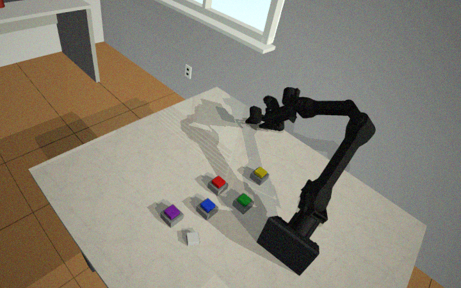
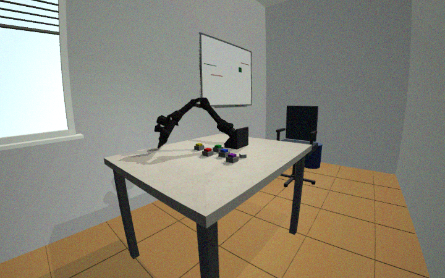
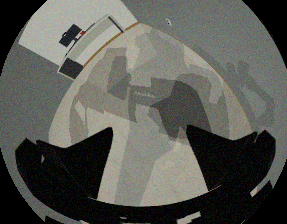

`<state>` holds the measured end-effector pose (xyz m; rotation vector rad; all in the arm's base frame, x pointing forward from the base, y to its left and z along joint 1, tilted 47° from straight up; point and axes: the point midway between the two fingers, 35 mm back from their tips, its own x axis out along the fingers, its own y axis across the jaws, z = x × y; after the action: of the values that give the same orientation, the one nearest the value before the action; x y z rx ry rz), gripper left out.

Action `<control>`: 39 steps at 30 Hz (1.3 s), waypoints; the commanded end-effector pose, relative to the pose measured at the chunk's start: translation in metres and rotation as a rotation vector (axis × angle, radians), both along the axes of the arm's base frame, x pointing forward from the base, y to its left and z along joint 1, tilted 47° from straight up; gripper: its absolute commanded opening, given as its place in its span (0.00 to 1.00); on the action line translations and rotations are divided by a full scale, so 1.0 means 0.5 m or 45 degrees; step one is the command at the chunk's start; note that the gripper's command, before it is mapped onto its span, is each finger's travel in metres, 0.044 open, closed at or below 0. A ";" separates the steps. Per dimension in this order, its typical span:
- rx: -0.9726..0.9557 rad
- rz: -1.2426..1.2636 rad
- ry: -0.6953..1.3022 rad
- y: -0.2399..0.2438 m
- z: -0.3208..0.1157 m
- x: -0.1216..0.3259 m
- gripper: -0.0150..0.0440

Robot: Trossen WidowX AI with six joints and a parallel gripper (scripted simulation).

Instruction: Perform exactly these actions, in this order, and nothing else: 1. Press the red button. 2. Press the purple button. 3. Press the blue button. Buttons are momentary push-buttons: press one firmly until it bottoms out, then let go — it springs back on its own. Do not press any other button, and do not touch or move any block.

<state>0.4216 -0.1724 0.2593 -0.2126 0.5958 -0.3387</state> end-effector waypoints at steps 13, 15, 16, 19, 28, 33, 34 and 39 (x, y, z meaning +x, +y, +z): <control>0.069 0.020 0.781 0.320 -0.338 -0.057 0.93; 0.052 -0.037 0.858 0.340 -0.368 -0.080 0.93; 0.038 -0.068 0.895 0.350 -0.382 -0.093 0.93; -0.017 -0.149 0.985 0.373 -0.415 -0.128 0.93; -0.240 -0.210 1.105 0.474 -0.424 -0.204 0.93; -0.423 -0.220 1.116 0.534 -0.410 -0.251 0.93; -0.445 -0.217 1.106 0.546 -0.405 -0.258 0.93; -0.512 -0.194 1.053 0.593 -0.383 -0.284 0.93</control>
<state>0.2895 0.1093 0.0614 -0.6602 1.4015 -0.4993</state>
